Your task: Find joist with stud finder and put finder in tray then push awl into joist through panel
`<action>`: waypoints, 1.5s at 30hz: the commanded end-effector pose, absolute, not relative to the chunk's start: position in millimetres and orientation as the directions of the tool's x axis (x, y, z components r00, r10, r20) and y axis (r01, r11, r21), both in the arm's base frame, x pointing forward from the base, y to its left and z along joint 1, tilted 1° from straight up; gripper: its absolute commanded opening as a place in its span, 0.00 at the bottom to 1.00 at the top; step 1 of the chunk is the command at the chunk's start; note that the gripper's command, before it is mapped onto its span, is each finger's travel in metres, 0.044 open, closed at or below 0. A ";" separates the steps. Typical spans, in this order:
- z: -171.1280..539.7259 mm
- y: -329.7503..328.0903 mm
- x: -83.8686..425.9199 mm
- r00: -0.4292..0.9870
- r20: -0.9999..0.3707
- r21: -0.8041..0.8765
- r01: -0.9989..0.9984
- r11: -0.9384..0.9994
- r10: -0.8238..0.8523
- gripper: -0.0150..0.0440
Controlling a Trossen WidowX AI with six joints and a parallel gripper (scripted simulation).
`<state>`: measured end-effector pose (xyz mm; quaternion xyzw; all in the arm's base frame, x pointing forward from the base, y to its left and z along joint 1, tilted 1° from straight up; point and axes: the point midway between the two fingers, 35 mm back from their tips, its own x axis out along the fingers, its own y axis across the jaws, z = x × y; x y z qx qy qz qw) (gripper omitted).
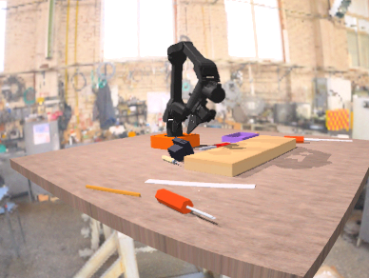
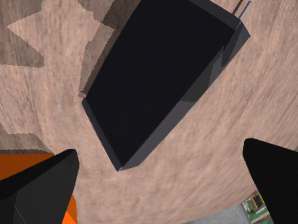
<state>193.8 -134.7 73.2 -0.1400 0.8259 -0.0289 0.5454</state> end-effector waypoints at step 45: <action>39.1 -185.1 177.6 0.055 -0.994 -0.013 -0.911 0.412 0.090 1.00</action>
